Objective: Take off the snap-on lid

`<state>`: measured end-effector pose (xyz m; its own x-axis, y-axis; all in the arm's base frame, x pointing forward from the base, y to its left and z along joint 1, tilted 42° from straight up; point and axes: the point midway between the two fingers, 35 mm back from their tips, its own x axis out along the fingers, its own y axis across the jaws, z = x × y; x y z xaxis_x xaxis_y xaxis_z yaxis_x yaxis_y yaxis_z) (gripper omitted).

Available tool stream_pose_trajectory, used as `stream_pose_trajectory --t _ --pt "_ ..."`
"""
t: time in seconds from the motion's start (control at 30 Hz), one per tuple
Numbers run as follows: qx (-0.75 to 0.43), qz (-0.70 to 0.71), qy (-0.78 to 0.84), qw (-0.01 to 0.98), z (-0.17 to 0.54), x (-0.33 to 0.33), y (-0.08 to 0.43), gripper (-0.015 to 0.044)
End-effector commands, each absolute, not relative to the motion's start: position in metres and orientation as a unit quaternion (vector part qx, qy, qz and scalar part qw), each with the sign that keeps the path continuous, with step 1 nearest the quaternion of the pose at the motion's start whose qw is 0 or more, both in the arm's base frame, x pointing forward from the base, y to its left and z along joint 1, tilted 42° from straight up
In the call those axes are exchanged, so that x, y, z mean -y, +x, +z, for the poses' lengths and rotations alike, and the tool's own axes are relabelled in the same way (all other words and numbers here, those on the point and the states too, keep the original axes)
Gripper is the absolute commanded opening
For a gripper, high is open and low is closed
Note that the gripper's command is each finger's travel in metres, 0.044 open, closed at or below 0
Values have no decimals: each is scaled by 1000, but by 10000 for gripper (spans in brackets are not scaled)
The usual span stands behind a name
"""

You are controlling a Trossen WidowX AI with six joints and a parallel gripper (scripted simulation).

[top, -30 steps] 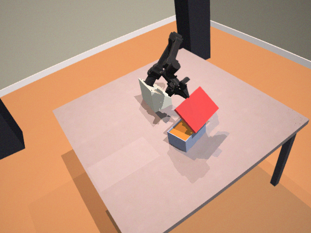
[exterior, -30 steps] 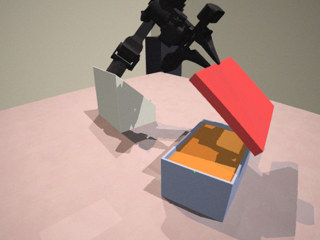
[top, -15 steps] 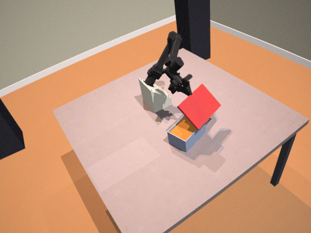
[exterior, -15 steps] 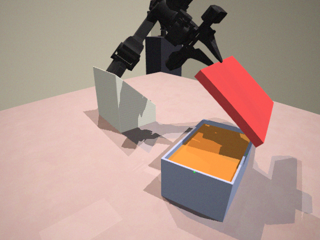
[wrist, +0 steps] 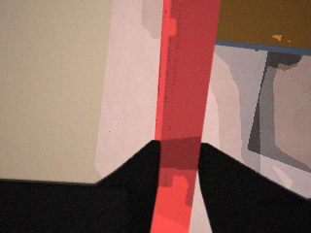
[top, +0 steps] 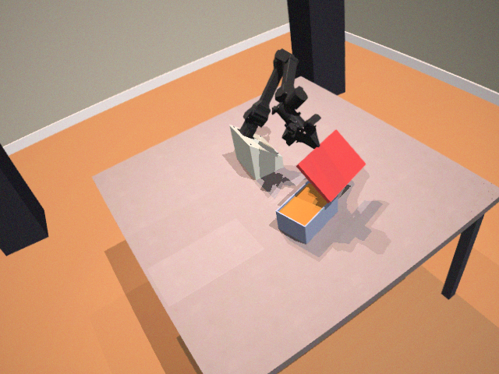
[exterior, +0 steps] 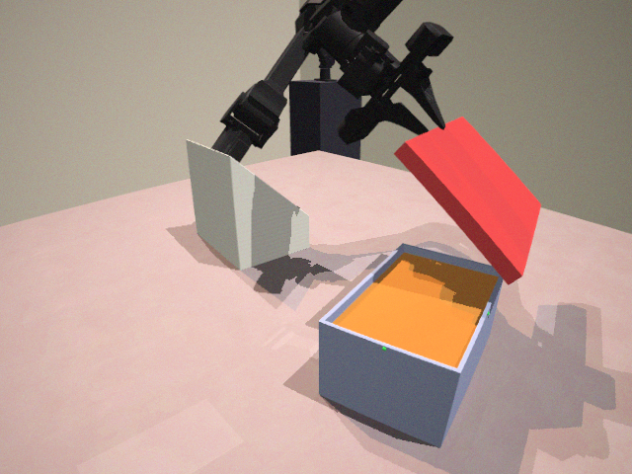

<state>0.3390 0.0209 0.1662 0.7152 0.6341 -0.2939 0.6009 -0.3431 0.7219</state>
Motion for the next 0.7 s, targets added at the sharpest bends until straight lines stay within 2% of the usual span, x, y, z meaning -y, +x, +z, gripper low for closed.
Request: stream_pose_trajectory --t 0.0,0.67 --pt "-374 16 821 432 171 -25 335 0" --pt "-374 16 821 431 195 -52 317 0"
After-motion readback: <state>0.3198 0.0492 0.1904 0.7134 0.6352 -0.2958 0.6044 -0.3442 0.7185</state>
